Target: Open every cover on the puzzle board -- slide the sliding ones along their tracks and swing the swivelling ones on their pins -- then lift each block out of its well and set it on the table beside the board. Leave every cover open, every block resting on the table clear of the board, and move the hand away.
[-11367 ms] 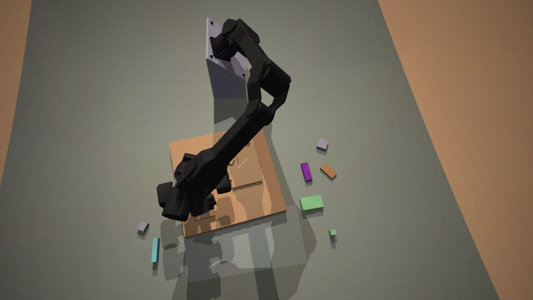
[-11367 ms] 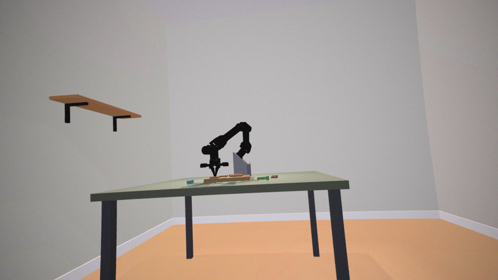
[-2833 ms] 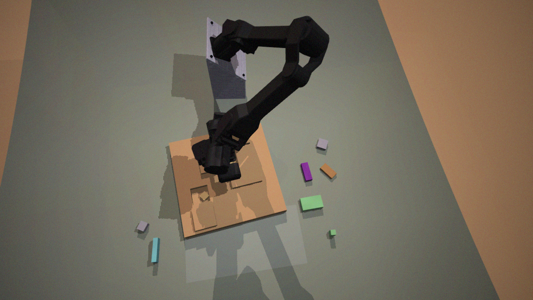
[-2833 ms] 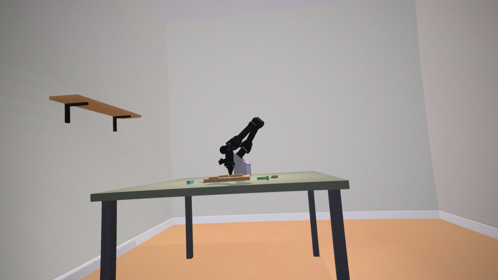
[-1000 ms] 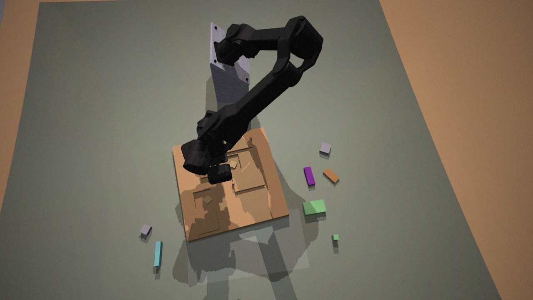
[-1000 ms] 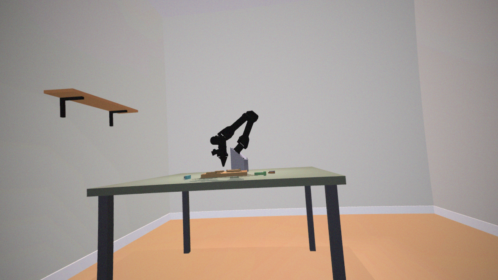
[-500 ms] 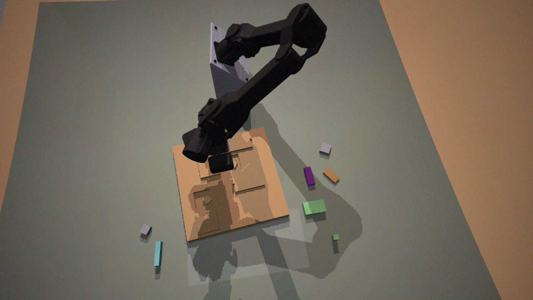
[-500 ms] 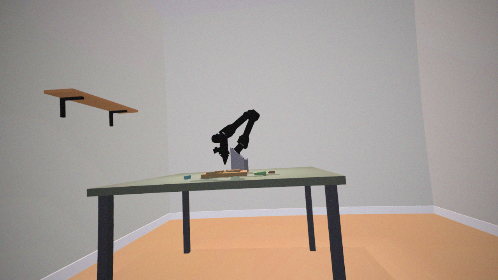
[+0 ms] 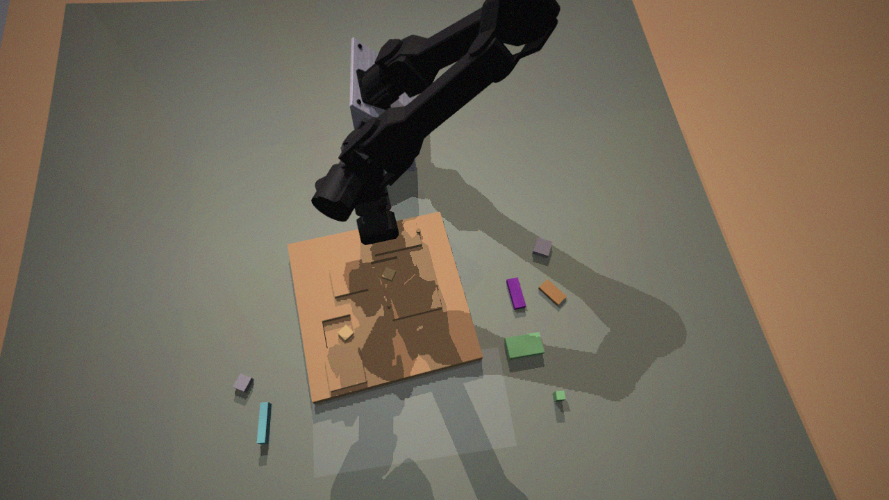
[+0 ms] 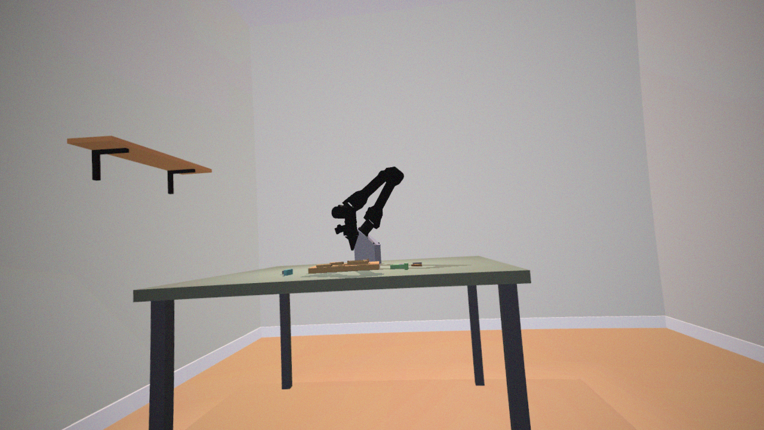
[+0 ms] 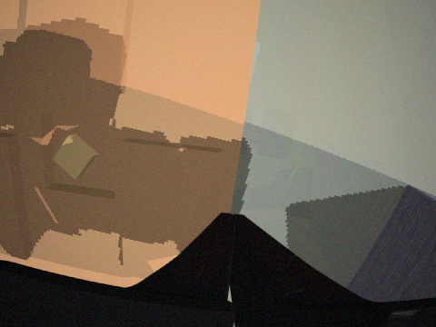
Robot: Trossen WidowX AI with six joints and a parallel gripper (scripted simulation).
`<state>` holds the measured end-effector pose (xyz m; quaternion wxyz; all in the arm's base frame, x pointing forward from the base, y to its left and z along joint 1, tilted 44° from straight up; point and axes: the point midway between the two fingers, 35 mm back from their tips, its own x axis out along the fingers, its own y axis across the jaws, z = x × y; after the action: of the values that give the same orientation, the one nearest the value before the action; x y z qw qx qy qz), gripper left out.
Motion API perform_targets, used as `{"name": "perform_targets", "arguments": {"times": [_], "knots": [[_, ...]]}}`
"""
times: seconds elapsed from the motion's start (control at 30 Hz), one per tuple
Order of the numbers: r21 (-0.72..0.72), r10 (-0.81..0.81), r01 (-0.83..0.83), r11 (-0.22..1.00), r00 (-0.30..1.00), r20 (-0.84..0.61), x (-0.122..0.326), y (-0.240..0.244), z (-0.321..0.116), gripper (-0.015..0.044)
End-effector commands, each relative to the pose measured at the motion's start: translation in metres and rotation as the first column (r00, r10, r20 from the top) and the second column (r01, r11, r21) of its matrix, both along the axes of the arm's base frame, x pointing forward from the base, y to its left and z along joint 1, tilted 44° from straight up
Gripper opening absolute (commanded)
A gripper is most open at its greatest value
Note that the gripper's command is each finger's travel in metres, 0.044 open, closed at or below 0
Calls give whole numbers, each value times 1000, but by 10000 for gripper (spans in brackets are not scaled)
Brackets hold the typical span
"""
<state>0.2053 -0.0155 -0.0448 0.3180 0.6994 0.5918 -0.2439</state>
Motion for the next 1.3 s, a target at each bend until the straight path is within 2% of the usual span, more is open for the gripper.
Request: {"name": "perform_targets", "arguments": {"times": [0.0, 1.27], "knots": [[-8, 5, -5, 1000, 1000, 4, -4, 1, 0, 0], [-10, 4, -4, 1000, 1000, 4, 0, 11, -14, 0]]}}
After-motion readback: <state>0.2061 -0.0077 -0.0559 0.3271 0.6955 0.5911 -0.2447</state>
